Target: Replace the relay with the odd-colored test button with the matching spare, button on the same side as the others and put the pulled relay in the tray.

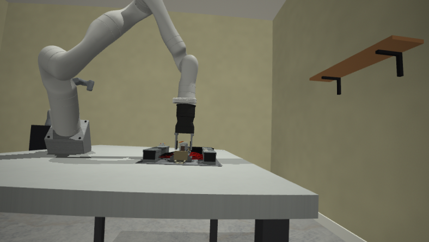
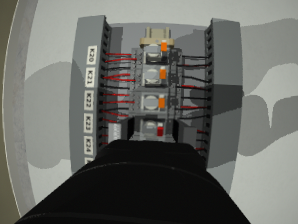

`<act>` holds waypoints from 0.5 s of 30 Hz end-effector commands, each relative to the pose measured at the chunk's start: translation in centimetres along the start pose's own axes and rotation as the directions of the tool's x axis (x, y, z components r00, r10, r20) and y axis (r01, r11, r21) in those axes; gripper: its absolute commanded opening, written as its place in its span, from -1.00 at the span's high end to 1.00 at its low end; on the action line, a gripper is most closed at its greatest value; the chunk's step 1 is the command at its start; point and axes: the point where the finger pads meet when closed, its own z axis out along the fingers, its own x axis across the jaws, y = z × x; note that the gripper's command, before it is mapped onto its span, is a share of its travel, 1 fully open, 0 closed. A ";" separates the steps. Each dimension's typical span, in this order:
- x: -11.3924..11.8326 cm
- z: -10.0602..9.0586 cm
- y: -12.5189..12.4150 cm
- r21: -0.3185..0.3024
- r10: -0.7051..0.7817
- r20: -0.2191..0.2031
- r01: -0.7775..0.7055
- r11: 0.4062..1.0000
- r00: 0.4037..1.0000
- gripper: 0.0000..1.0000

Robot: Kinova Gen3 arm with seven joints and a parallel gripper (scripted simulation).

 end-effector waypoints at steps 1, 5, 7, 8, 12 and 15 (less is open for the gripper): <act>-0.1 -0.1 0.1 -0.001 0.000 0.002 0.000 1.000 1.000 -1.00; -0.1 -0.1 0.0 -0.001 0.000 0.002 0.000 1.000 1.000 1.00; -0.1 -0.1 0.0 -0.001 0.000 0.002 0.000 1.000 1.000 1.00; -0.1 -0.1 0.0 -0.001 0.000 0.002 0.000 1.000 1.000 1.00; -0.1 -0.1 0.0 -0.001 0.000 0.002 0.000 1.000 1.000 1.00; -0.1 -0.1 0.0 -0.001 0.000 0.002 0.000 1.000 1.000 1.00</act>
